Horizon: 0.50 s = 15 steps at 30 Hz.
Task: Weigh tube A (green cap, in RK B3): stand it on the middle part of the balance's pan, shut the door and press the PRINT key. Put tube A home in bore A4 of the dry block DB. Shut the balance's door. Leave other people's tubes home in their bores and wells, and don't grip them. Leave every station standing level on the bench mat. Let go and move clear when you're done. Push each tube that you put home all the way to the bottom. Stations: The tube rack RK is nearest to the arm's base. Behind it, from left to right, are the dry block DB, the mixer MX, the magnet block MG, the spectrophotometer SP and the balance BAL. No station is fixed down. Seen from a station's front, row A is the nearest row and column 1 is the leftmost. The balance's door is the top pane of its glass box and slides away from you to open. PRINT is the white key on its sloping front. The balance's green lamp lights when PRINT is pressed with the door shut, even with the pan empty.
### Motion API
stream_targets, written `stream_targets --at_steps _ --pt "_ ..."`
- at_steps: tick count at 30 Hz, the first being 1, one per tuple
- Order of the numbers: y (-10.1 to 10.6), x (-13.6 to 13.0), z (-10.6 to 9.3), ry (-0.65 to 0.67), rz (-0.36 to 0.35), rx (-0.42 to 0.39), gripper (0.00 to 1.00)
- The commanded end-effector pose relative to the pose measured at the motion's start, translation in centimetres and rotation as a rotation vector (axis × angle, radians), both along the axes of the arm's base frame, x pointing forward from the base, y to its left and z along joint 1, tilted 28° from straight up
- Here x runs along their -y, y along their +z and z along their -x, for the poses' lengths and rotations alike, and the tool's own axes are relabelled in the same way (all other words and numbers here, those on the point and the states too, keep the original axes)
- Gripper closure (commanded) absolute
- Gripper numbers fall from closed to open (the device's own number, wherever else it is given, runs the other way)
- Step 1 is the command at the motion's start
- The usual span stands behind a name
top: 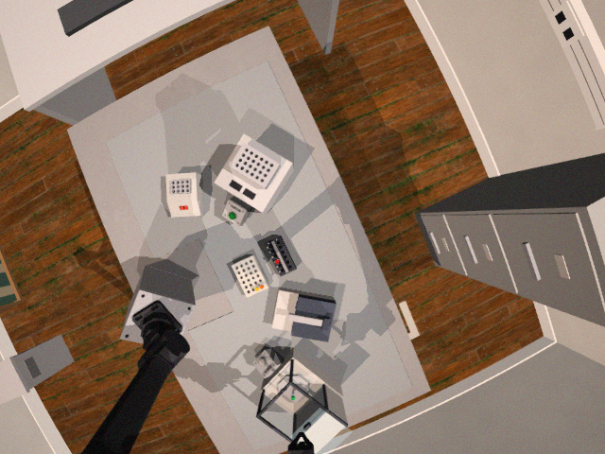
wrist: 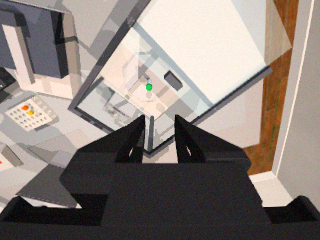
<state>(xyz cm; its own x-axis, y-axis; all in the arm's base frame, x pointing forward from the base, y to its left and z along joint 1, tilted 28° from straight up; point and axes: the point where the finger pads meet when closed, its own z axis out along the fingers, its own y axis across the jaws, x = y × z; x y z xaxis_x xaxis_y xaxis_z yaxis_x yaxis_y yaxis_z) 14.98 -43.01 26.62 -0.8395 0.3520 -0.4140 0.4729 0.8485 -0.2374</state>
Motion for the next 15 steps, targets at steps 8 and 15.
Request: stream_targets --at_steps 8,15 --pt "2.2 2.2 -0.5 0.320 0.122 -0.139 0.70" --pt "2.6 2.9 -0.7 0.494 0.177 -0.219 0.70"
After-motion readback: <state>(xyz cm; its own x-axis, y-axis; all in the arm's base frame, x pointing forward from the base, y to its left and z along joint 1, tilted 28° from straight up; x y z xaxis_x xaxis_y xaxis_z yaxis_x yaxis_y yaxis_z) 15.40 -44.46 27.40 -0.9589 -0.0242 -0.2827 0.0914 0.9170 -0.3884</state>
